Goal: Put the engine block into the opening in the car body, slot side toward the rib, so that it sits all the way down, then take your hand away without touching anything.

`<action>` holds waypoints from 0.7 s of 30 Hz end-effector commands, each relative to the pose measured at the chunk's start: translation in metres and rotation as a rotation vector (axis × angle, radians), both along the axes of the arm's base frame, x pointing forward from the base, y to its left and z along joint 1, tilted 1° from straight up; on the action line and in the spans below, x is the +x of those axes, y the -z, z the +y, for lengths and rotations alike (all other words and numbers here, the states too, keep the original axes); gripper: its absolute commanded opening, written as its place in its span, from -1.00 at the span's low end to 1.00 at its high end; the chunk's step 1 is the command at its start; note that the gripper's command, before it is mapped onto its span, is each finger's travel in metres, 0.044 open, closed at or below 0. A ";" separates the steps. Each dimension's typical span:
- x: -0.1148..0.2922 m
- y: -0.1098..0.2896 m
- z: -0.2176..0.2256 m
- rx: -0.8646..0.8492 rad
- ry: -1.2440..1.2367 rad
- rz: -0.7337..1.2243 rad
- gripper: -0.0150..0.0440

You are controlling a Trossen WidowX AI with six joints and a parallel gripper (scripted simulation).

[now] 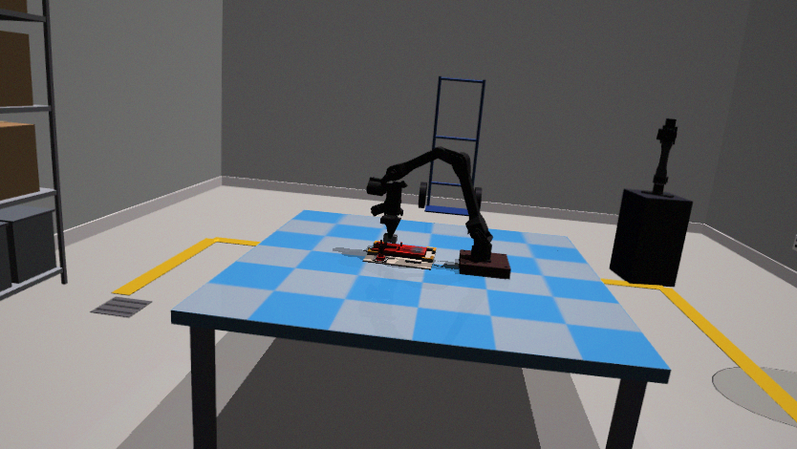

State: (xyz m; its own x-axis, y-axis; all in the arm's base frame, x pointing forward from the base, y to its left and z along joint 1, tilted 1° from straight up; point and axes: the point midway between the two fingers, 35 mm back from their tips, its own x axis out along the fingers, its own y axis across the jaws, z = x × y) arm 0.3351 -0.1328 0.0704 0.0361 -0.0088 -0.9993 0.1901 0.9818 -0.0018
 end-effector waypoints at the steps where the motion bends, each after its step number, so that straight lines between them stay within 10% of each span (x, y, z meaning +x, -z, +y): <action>1: 0.000 0.001 0.001 0.005 0.022 -0.001 0.04; 21: 0.000 0.006 0.001 0.004 0.010 -0.001 0.04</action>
